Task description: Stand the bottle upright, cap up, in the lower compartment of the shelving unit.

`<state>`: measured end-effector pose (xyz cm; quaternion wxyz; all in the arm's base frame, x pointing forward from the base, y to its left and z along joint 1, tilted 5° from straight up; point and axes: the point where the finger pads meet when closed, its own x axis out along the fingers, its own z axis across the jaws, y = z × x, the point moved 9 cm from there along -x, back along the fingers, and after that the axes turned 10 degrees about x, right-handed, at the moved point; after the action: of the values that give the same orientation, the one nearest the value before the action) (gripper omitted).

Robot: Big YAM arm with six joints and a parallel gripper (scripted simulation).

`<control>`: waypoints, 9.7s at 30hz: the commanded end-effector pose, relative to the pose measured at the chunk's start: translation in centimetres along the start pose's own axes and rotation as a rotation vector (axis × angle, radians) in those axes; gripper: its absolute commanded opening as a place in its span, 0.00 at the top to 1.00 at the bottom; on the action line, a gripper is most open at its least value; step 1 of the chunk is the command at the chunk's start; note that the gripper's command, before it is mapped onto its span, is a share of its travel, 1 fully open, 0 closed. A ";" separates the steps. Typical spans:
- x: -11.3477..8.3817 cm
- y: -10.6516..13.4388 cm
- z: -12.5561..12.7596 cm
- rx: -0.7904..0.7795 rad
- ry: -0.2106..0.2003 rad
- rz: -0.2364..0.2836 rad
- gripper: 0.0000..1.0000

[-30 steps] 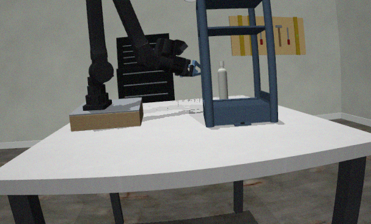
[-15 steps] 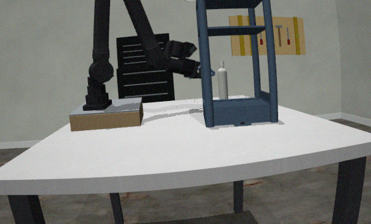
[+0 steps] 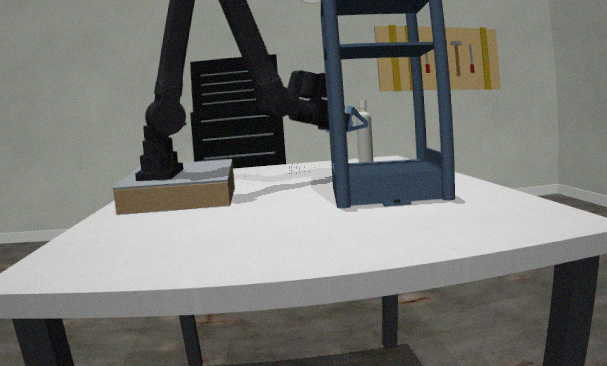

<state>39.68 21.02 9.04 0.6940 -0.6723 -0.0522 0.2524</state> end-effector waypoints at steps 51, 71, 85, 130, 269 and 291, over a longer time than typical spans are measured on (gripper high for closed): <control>2.9 -0.6 -0.6 -0.001 0.011 -0.009 0.74; 2.9 -0.6 -0.6 0.001 0.012 -0.009 0.74; 2.9 -0.6 -0.6 0.001 0.012 -0.009 0.74; 2.5 -4.6 1.0 0.003 -0.010 -0.047 0.74; -16.1 -4.6 -1.4 -0.007 0.008 0.002 0.74; -23.5 -3.5 -4.2 -0.010 0.009 -0.009 0.74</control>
<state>21.90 7.87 17.45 0.6942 -0.6716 -0.0521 0.2536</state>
